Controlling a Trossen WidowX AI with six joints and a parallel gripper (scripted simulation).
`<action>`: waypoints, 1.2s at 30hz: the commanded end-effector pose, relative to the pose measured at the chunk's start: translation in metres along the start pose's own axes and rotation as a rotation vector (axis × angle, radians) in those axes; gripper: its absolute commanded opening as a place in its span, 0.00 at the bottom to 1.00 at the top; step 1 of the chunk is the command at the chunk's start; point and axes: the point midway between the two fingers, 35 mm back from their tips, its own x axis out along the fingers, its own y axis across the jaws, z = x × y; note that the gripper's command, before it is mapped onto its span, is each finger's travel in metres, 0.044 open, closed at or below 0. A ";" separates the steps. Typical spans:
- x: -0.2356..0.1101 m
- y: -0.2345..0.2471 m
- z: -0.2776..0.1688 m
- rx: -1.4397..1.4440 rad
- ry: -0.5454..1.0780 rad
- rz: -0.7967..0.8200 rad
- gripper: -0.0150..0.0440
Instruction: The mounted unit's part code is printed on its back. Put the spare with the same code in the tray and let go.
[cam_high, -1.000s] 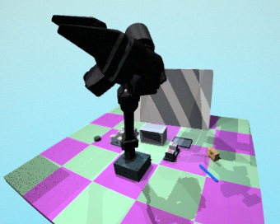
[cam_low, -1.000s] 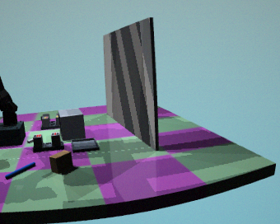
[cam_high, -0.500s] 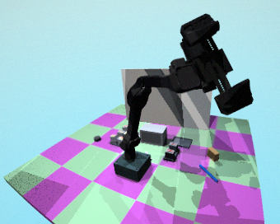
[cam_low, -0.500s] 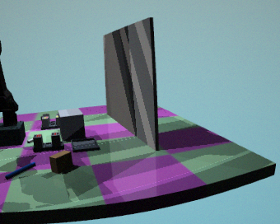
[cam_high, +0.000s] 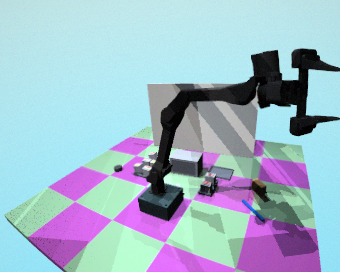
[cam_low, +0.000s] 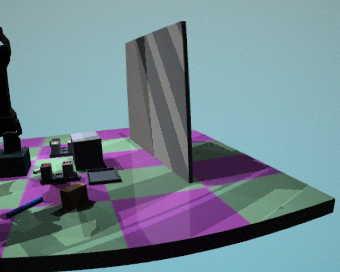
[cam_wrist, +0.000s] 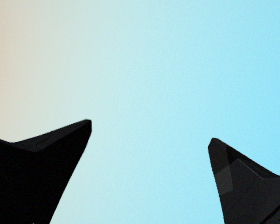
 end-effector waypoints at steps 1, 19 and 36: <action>-0.021 -0.016 -0.042 -0.111 0.122 -0.059 1.00; -0.231 -0.095 -0.228 -0.803 0.908 -0.135 1.00; -0.511 -0.155 -0.244 -1.467 1.714 0.179 1.00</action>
